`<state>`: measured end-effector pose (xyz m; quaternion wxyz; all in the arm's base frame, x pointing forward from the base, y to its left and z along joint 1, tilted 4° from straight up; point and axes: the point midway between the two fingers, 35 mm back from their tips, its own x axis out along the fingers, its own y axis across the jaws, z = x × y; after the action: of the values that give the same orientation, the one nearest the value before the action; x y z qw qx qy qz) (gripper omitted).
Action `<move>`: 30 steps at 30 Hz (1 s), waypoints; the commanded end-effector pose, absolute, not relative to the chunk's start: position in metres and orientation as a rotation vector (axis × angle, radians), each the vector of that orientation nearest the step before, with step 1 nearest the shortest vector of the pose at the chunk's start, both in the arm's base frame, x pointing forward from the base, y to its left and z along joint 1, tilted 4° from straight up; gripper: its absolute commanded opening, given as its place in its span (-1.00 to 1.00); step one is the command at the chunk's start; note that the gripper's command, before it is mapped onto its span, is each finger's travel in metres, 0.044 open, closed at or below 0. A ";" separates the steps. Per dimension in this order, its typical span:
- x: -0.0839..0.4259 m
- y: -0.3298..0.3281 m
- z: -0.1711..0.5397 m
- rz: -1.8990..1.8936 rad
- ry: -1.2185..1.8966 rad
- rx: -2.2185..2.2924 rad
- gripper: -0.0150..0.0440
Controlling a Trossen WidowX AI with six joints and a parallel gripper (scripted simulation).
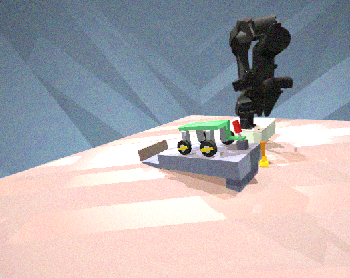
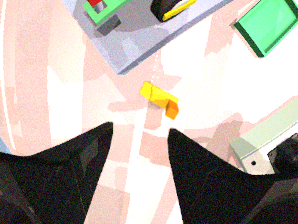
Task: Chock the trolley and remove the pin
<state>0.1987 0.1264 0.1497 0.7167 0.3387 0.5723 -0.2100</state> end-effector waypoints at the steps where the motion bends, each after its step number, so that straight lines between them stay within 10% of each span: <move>1: 0.180 0.122 0.119 -0.800 1.305 0.920 0.15; 30: 0.182 0.122 0.071 -0.835 1.304 0.935 0.15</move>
<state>0.1818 0.1212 0.0770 0.6194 0.4036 0.5668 -0.3637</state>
